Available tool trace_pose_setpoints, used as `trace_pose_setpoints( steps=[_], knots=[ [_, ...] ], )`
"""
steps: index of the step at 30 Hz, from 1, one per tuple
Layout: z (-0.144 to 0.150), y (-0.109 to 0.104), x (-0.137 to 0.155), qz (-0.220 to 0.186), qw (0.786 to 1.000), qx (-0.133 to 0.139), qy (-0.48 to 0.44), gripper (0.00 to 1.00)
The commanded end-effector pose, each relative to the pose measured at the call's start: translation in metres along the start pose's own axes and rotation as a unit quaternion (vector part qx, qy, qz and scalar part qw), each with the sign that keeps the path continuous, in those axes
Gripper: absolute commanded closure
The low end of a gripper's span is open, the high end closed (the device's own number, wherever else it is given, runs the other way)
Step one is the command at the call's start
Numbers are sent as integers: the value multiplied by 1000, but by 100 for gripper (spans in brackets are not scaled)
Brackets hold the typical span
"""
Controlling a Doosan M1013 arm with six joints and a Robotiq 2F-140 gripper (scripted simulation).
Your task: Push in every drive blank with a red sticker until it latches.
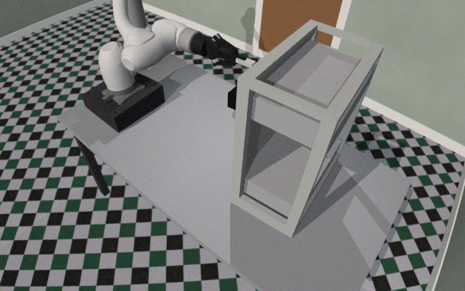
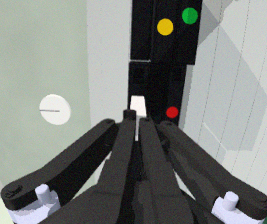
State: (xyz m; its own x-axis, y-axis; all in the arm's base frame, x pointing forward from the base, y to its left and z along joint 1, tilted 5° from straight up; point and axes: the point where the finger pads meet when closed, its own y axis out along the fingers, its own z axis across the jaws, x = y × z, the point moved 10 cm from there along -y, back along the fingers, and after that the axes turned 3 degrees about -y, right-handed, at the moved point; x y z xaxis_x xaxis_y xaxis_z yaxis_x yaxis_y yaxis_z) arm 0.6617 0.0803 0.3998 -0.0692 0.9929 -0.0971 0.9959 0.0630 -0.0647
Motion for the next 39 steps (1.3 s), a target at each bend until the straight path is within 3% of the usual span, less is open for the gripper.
trace_pose_setpoints(
  steps=[1, 39],
  knots=[
    [0, 0, 0, 0, 1000, 0, 0, 100],
    [0, 13, 0, 0, 1000, 0, 0, 100]
  ],
)
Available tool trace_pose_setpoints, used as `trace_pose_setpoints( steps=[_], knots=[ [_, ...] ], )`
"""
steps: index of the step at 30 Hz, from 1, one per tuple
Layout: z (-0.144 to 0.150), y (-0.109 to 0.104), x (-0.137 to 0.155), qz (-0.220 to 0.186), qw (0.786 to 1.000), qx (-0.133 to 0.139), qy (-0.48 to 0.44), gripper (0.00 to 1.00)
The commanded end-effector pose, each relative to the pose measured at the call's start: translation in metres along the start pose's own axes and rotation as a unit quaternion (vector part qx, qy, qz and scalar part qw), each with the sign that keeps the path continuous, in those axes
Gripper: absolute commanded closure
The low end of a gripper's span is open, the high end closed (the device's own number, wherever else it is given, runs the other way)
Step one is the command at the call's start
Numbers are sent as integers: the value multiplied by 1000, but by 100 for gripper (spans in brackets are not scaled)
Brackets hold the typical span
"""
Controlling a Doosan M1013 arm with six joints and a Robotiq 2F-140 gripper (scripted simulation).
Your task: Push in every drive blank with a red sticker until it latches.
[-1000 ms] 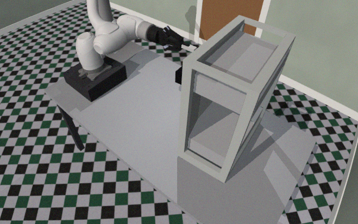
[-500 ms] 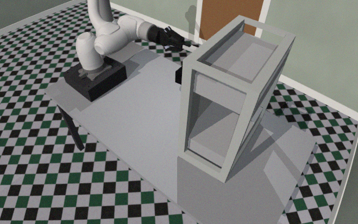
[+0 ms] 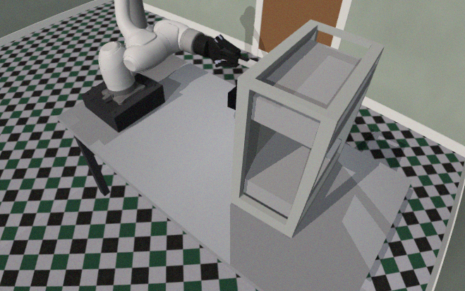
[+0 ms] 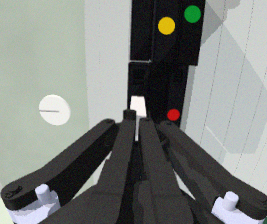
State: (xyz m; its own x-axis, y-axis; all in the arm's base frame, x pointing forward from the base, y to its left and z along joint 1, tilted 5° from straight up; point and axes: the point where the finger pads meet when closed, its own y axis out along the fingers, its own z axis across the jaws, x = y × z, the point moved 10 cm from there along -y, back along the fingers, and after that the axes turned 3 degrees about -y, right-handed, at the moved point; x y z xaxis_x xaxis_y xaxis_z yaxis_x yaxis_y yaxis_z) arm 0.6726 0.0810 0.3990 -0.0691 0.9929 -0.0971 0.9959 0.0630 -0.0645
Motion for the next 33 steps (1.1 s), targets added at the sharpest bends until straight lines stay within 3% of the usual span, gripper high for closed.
trace_pose_setpoints(
  steps=[1, 33],
  knots=[
    [0, 3, 0, 0, 1000, 0, 0, 100],
    [0, 19, 0, 0, 1000, 0, 0, 100]
  ],
)
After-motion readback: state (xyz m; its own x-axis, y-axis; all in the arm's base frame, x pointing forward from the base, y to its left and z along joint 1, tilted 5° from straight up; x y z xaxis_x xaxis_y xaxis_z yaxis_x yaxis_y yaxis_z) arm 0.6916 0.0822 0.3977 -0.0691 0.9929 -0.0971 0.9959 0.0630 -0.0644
